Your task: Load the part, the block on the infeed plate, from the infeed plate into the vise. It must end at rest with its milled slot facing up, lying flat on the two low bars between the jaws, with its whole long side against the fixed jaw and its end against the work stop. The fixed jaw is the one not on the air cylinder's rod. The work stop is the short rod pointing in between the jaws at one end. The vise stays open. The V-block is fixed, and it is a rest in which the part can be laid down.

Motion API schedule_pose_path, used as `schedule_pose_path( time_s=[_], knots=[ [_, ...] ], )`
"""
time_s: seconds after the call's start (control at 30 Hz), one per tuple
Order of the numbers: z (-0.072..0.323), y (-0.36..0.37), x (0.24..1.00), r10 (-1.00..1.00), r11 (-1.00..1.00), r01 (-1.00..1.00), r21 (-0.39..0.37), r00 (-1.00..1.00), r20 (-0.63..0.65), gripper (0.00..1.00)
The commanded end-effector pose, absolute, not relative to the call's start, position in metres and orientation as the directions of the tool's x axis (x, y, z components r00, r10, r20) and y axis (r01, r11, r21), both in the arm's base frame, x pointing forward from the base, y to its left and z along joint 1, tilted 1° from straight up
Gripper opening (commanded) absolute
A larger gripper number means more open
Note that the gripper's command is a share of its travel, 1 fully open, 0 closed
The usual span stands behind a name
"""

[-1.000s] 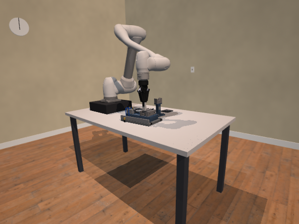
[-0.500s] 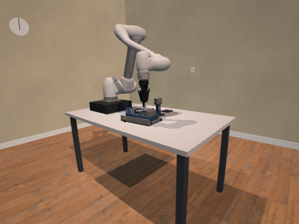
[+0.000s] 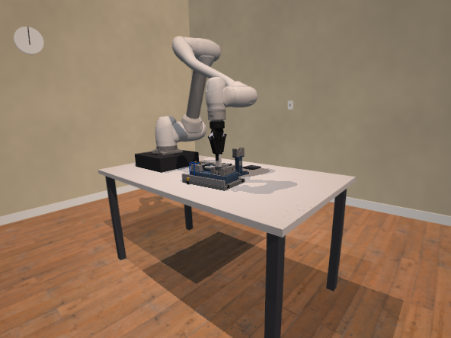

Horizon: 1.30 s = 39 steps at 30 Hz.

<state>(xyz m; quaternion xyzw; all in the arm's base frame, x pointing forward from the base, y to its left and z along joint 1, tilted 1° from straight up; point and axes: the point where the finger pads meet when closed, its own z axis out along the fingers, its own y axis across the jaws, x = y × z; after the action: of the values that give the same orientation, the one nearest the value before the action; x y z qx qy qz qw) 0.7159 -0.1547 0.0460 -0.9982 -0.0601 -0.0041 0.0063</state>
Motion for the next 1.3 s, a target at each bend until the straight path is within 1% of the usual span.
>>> schedule_pose_path(
  time_s=[0.0,1.27],
  knots=[
    [0.0461,-0.1542,0.7158,0.120,-0.993,0.120,-0.012,0.993,0.009,0.00],
    [0.0462,-0.1504,0.7154,0.120,-0.993,0.120,-0.012,0.993,0.009,0.00]
  ],
)
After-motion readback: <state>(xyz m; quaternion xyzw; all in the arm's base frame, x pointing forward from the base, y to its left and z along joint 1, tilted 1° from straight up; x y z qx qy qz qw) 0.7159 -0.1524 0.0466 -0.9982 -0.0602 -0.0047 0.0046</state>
